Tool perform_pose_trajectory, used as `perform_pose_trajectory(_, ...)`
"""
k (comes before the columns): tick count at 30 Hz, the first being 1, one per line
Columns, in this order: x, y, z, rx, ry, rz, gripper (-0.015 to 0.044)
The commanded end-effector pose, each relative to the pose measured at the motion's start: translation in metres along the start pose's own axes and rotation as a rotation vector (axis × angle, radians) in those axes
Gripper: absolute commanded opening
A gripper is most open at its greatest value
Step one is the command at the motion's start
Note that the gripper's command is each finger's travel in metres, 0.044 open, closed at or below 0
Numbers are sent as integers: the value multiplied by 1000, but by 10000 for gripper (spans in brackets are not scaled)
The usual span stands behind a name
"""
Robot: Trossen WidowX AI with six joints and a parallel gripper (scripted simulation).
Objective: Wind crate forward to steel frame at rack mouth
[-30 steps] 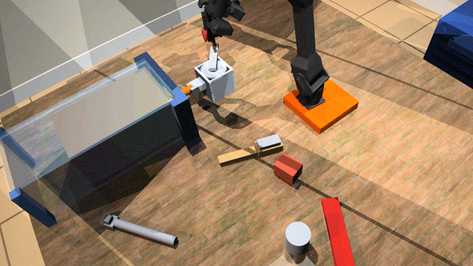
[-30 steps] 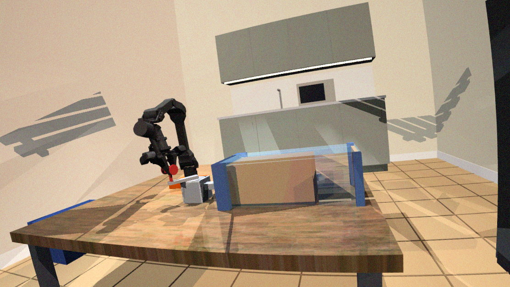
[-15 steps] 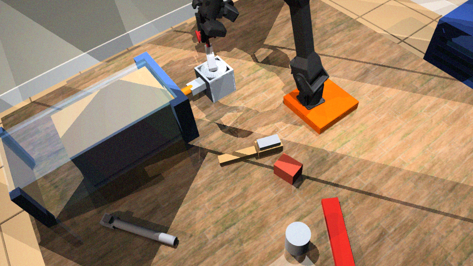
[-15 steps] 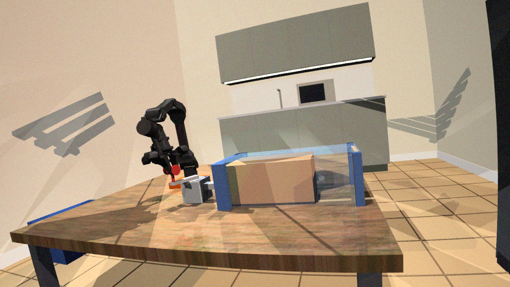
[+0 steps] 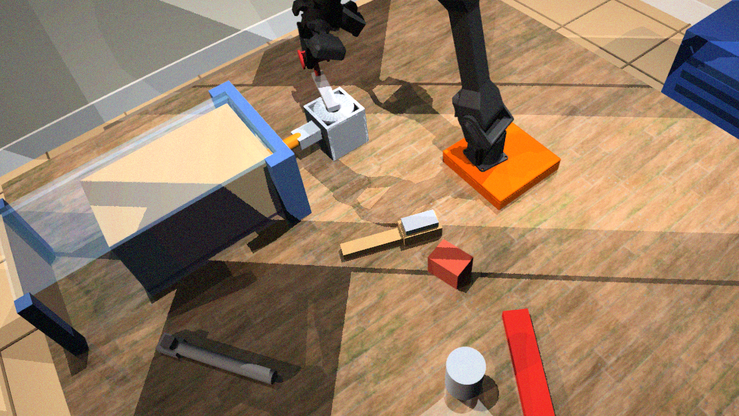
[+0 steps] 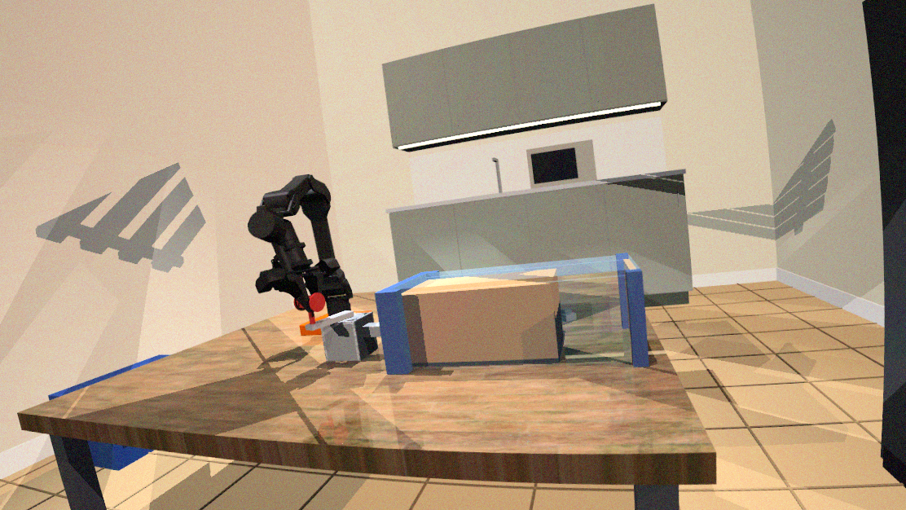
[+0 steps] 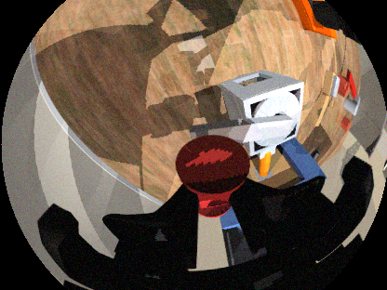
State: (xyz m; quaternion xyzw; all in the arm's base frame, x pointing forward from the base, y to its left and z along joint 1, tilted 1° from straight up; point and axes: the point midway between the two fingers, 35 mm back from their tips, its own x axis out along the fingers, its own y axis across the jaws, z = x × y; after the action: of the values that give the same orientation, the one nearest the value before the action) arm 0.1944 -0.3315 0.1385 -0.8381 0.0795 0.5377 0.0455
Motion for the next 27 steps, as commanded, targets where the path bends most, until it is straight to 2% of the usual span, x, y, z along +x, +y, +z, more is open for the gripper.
perform_pose_trajectory(1, 7, -3, -16, -21, 22, -10, 0)
perform_pose_trajectory(27, 18, -14, -40, -20, 24, -10, 0)
